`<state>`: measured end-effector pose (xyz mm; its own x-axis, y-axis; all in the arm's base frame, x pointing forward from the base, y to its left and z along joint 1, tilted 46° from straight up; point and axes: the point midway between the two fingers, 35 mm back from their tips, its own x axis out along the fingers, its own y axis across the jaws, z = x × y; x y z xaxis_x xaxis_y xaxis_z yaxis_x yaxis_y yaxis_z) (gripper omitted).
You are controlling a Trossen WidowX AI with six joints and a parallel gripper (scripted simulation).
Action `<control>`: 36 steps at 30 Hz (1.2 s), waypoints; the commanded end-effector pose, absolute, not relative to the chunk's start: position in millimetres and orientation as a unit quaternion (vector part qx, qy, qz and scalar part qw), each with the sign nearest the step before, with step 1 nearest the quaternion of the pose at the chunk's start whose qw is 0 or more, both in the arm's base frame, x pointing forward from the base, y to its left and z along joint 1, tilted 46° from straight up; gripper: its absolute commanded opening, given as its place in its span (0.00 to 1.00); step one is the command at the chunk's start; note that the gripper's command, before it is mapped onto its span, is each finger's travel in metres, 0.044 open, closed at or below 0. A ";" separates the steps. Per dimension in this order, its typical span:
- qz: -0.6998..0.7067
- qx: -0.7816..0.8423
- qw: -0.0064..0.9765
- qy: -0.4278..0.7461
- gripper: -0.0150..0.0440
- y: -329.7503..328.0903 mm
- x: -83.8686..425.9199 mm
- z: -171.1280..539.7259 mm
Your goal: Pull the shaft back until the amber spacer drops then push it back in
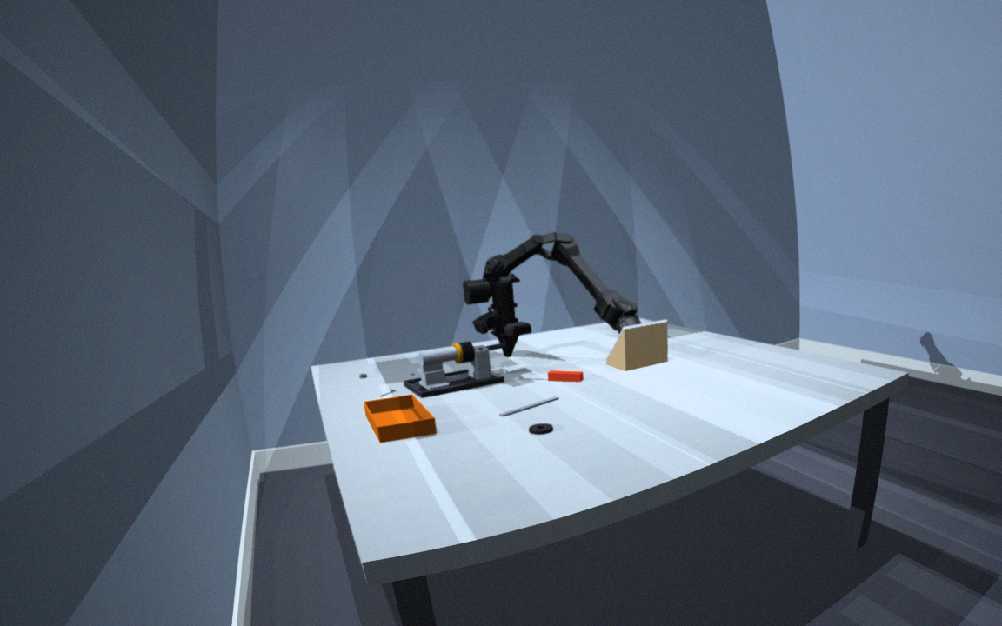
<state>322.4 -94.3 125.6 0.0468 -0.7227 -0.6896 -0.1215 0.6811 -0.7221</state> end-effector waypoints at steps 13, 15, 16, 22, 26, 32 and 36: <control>-0.232 -0.326 0.645 0.651 0.25 -94.8 319.7 125.9; -0.232 -0.326 0.645 0.651 0.25 -94.8 319.4 125.9; -0.232 -0.326 0.645 0.651 0.25 -94.9 319.3 125.9; -0.232 -0.326 0.645 0.651 0.25 -94.9 318.5 126.0; -0.232 -0.326 0.645 0.651 0.25 -95.0 318.0 126.0; -0.232 -0.326 0.645 0.651 0.25 -95.1 317.2 126.0; -0.232 -0.326 0.645 0.651 0.25 -95.2 316.7 126.1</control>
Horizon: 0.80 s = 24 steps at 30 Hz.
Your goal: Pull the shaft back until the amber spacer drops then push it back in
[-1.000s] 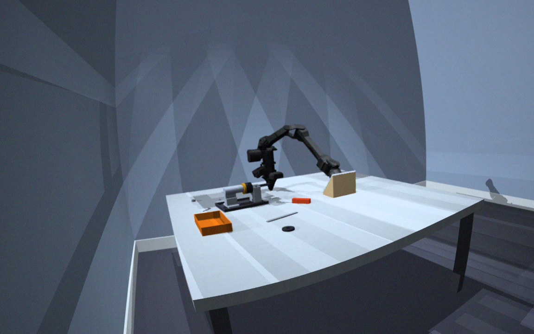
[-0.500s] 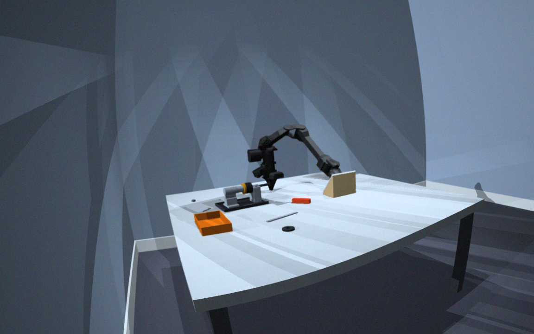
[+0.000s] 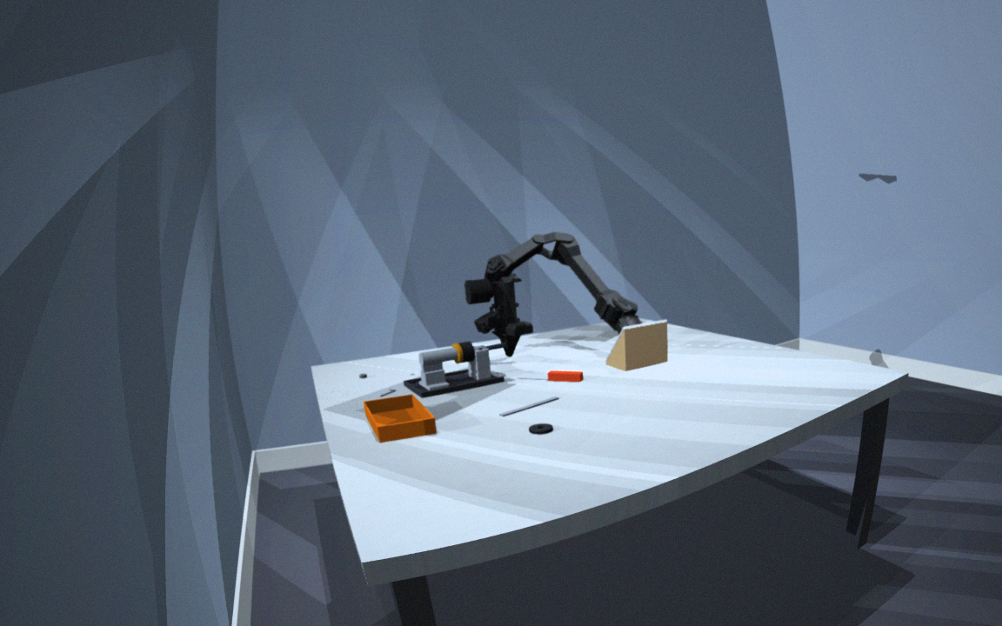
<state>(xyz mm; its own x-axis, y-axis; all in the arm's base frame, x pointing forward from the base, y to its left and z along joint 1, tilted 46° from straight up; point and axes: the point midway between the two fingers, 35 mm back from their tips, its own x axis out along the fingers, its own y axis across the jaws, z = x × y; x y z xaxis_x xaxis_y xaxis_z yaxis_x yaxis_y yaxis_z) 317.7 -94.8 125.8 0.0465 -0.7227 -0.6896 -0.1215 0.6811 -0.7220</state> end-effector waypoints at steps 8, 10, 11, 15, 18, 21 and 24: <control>-0.232 -0.326 0.645 0.651 0.25 -95.3 315.6 126.1; -0.232 -0.326 0.645 0.651 0.25 -95.3 315.4 126.1; -0.232 -0.326 0.645 0.651 0.25 -95.3 315.3 126.1; -0.232 -0.326 0.645 0.651 0.25 -95.4 314.7 126.2; -0.232 -0.326 0.645 0.651 0.25 -95.4 314.3 126.2; -0.232 -0.326 0.645 0.651 0.25 -95.5 314.0 126.2; -0.232 -0.326 0.645 0.651 0.25 -95.5 313.6 126.2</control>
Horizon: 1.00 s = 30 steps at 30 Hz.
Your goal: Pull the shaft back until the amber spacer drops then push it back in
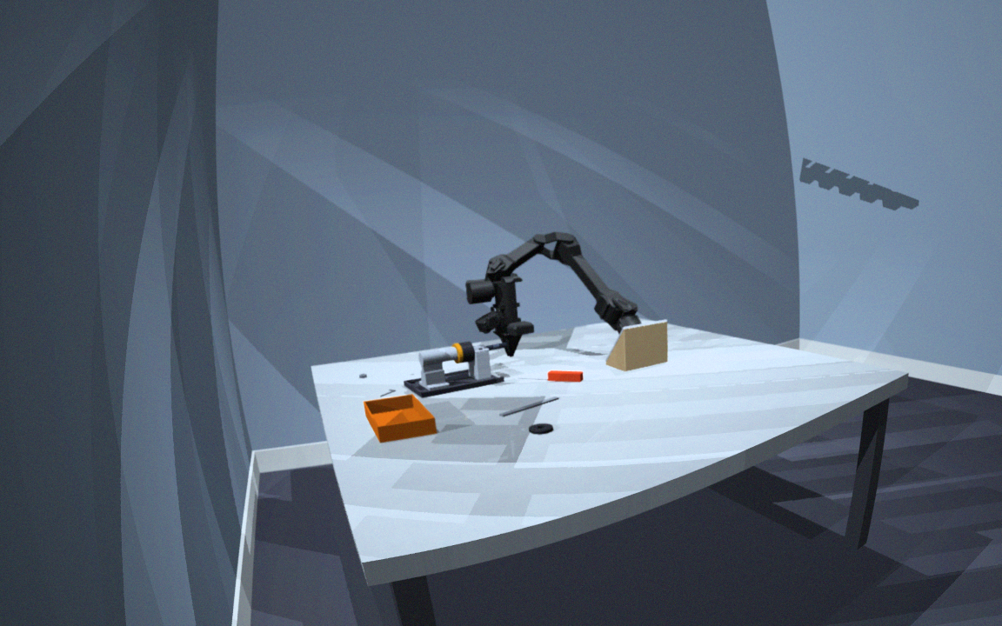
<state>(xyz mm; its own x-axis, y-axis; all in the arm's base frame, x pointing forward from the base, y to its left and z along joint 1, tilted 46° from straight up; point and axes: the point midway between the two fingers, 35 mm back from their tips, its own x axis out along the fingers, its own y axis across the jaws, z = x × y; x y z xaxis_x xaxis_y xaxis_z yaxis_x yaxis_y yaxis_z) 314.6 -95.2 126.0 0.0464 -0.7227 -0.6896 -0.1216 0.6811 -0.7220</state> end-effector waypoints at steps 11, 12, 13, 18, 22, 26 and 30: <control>-0.232 -0.326 0.645 0.651 0.25 -95.7 312.1 126.3; -0.232 -0.326 0.645 0.651 0.25 -95.7 312.0 126.3; -0.232 -0.326 0.645 0.651 0.25 -95.7 311.9 126.3; -0.232 -0.326 0.645 0.651 0.25 -95.8 311.2 126.4; -0.232 -0.326 0.645 0.651 0.25 -95.9 310.7 126.4; -0.232 -0.326 0.645 0.651 0.25 -95.9 310.2 126.4; -0.232 -0.326 0.645 0.651 0.25 -96.0 309.7 126.4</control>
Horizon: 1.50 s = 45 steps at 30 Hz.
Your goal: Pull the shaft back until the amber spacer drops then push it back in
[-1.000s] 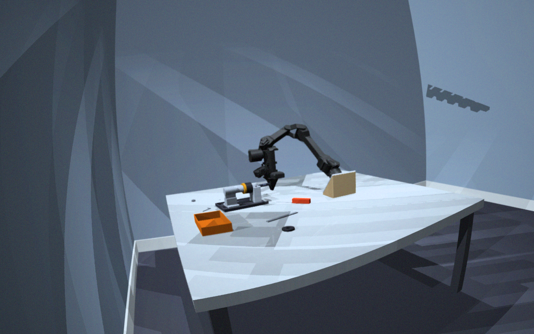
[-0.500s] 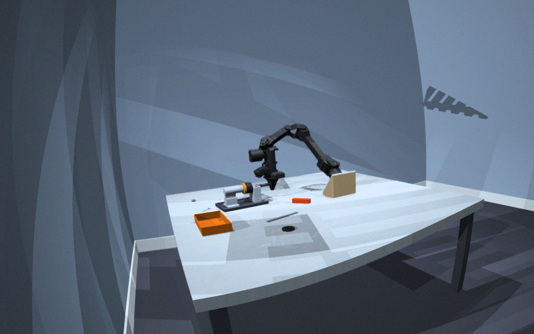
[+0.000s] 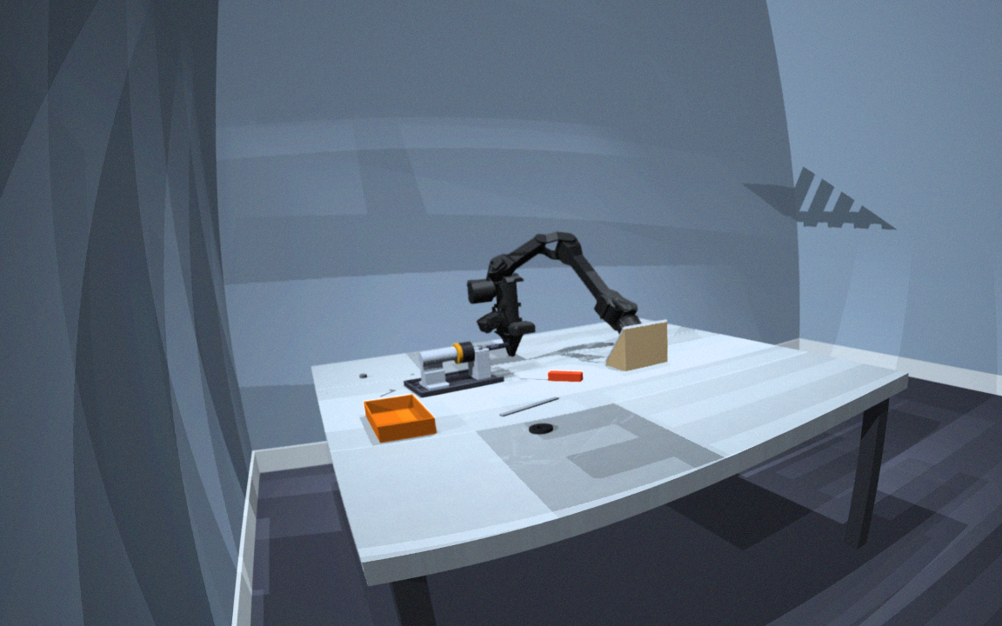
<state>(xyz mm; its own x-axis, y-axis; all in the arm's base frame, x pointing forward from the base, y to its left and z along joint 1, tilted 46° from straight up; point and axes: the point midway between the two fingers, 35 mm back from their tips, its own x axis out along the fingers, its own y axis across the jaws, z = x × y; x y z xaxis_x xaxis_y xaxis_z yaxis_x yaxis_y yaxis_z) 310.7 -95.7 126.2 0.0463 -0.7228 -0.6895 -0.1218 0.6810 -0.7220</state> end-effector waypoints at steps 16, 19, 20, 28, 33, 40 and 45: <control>-0.232 -0.326 0.645 0.651 0.25 -96.2 307.6 126.5; -0.232 -0.326 0.645 0.651 0.25 -96.3 307.2 126.6; -0.232 -0.326 0.645 0.651 0.25 -96.3 307.1 126.6; -0.232 -0.326 0.645 0.651 0.25 -96.4 306.0 126.6; -0.232 -0.326 0.645 0.651 0.25 -96.5 305.4 126.7; -0.232 -0.326 0.645 0.651 0.25 -96.6 304.5 126.7; -0.232 -0.326 0.645 0.651 0.25 -96.7 303.8 126.7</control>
<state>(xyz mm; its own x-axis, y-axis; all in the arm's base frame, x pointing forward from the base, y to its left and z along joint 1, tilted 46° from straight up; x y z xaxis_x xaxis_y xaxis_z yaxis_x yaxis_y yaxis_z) 304.9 -96.4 126.5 0.0462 -0.7228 -0.6895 -0.1221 0.6810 -0.7220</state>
